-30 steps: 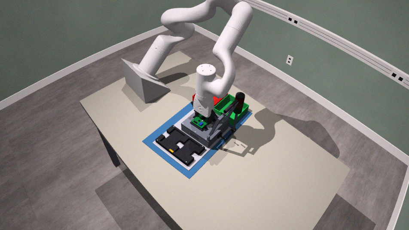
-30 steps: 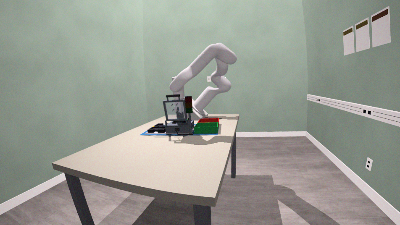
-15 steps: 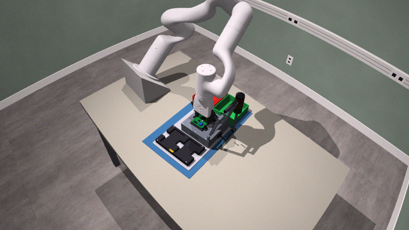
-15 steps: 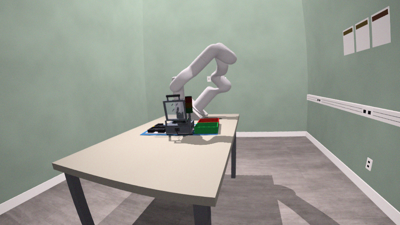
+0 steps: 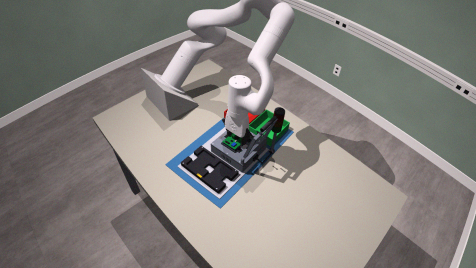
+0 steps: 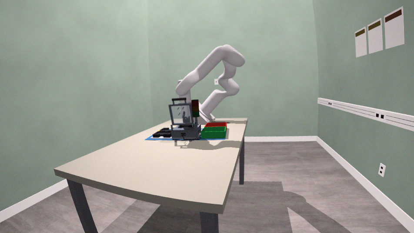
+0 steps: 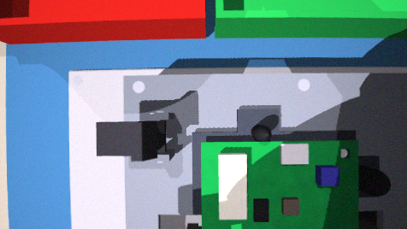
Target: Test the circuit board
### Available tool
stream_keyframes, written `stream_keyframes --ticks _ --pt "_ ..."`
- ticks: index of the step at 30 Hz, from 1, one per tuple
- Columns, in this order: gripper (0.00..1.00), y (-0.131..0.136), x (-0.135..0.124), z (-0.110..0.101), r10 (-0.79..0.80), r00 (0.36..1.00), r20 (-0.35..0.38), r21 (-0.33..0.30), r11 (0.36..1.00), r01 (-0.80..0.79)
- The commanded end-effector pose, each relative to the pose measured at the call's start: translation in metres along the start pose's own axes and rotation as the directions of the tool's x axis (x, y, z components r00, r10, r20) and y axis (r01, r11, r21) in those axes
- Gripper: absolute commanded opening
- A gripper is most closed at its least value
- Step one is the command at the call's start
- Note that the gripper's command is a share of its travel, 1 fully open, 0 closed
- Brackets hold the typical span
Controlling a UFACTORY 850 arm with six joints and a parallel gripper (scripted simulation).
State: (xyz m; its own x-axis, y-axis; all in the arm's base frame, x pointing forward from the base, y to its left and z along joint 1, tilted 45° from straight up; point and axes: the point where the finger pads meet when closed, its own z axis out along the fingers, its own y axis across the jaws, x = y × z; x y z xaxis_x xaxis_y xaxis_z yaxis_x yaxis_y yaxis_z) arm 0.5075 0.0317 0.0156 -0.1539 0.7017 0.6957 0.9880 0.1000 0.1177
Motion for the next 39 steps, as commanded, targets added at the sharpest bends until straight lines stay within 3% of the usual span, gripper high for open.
stream_keyframes --ticks 1,2,39 --pt "0.79 0.0012 -0.0001 -0.0004 -0.001 1.0 0.001 -0.002 1.0 0.001" --pt "1.0 0.0012 -0.0001 -0.0004 -0.001 1.0 0.001 -0.002 1.0 0.001" --pt "1.0 0.0012 -0.0001 -0.0004 -0.001 1.0 0.001 -0.002 1.0 0.001"
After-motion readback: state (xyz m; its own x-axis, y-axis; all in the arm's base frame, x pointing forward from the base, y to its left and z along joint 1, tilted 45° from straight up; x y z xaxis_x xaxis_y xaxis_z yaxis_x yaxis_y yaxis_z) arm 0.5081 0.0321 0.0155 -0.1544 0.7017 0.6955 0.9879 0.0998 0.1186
